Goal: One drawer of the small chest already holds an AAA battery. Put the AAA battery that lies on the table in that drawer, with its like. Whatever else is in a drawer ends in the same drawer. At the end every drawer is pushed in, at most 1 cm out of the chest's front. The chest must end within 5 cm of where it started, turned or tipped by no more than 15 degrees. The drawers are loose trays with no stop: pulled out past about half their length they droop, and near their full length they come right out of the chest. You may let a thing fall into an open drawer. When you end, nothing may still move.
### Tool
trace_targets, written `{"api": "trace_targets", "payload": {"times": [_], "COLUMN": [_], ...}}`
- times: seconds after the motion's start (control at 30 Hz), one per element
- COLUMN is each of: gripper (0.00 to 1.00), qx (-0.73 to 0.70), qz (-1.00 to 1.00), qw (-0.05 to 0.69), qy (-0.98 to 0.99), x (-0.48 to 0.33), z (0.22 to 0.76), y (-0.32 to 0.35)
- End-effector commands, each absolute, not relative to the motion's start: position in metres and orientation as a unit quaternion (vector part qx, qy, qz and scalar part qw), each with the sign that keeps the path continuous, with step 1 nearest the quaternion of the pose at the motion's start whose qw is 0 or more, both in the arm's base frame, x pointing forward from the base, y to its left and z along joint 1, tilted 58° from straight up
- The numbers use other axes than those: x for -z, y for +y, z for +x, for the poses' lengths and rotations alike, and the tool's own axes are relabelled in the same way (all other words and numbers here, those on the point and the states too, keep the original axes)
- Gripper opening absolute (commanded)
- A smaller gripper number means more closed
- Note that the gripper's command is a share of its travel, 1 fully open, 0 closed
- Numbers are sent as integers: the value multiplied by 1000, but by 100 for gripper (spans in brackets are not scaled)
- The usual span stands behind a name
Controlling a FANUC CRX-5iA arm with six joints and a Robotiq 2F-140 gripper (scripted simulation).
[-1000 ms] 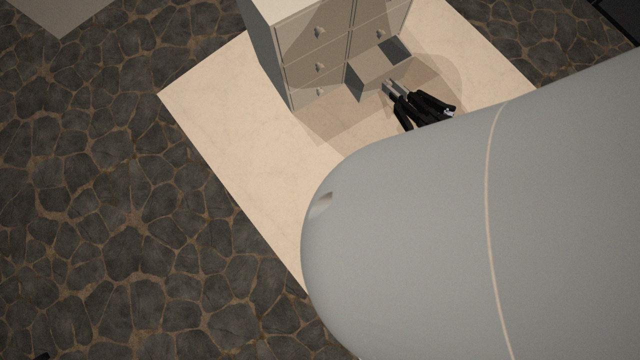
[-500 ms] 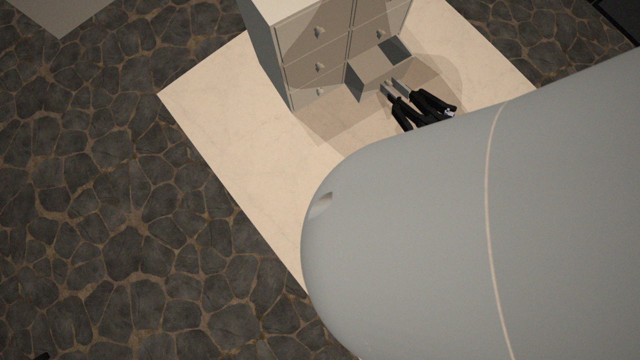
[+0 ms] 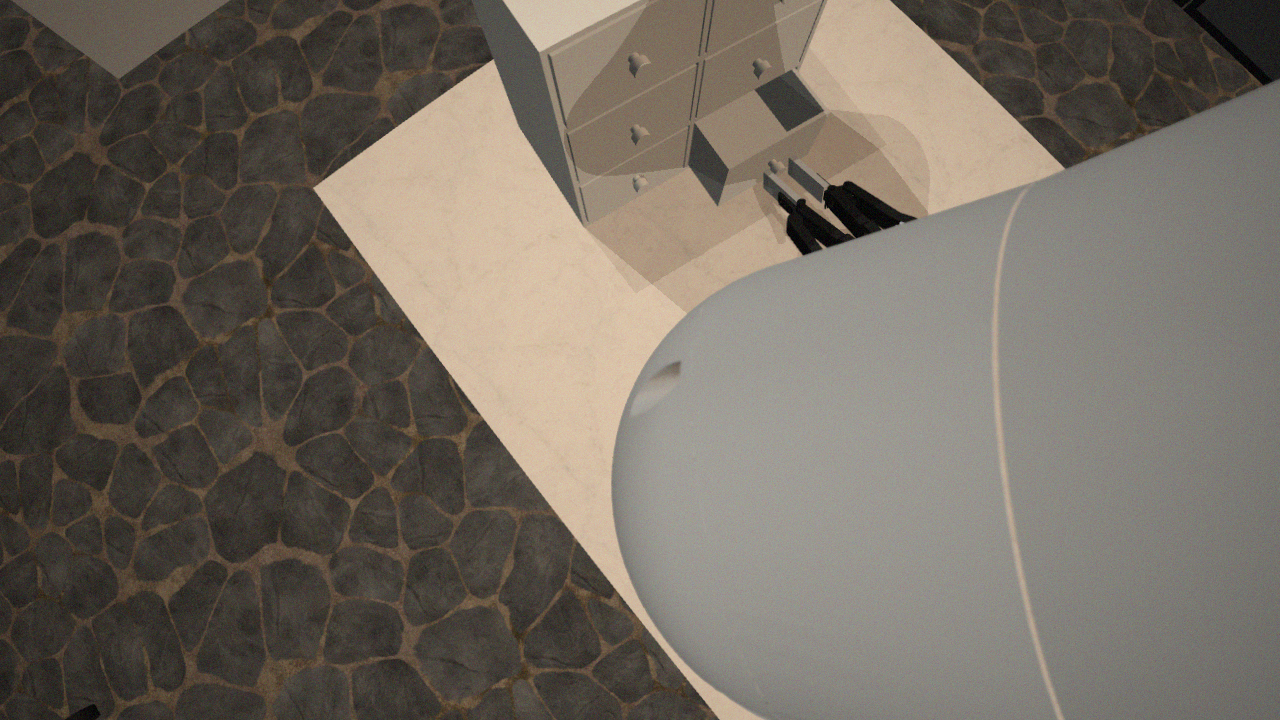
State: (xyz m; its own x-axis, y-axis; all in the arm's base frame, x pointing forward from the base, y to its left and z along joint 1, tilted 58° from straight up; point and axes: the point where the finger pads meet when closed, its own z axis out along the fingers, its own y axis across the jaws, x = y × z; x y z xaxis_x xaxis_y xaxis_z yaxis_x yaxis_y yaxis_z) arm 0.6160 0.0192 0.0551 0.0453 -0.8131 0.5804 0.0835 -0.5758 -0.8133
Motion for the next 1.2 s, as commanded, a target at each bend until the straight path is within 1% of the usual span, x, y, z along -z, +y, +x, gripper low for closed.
{"api": "trace_targets", "payload": {"times": [0.0, 0.2, 0.5, 0.63, 0.8, 0.87, 1.03, 1.17], "gripper": [20, 20, 20, 20, 20, 20, 20, 20], "qx": [627, 627, 627, 627, 627, 627, 627, 627], "qz": [-628, -628, -628, -628, -628, -628, -628, -628], "qw": [358, 358, 358, 358, 358, 358, 358, 358], "qy": [289, 289, 289, 289, 289, 289, 289, 289], "x": [-53, -46, -47, -55, -72, -72, -85, -87], "z": [604, 579, 574, 559, 526, 526, 502, 498], "y": [22, 27, 26, 12, -17, -17, -38, -42]}}
